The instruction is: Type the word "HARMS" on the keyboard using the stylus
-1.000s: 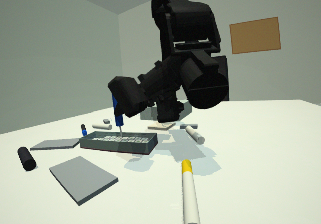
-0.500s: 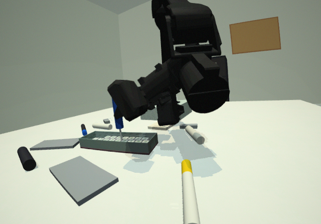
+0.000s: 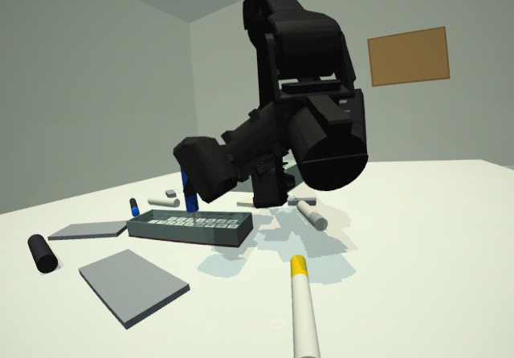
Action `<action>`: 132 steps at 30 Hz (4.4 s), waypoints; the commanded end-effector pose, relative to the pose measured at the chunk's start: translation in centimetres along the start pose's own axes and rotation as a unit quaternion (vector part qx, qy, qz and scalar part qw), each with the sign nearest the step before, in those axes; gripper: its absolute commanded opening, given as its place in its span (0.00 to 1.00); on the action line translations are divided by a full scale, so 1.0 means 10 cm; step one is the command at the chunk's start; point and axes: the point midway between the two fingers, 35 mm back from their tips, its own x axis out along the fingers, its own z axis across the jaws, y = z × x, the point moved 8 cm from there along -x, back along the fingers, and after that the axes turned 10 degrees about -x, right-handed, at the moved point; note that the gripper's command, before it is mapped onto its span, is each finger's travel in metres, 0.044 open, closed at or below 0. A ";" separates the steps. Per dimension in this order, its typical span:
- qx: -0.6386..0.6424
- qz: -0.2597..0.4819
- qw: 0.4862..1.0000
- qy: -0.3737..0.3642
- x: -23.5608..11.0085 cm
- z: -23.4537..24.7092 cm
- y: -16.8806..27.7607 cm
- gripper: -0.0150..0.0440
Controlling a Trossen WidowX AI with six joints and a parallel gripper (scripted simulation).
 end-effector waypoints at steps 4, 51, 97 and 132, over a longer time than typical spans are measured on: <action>-0.003 0.003 1.000 0.001 0.02 -0.01 -0.03 0.39; -0.004 0.002 1.000 0.000 0.07 0.24 0.39 0.25; -0.005 0.005 1.000 -0.002 0.42 0.42 0.25 0.39; -0.005 0.005 1.000 -0.002 0.46 0.41 0.17 0.39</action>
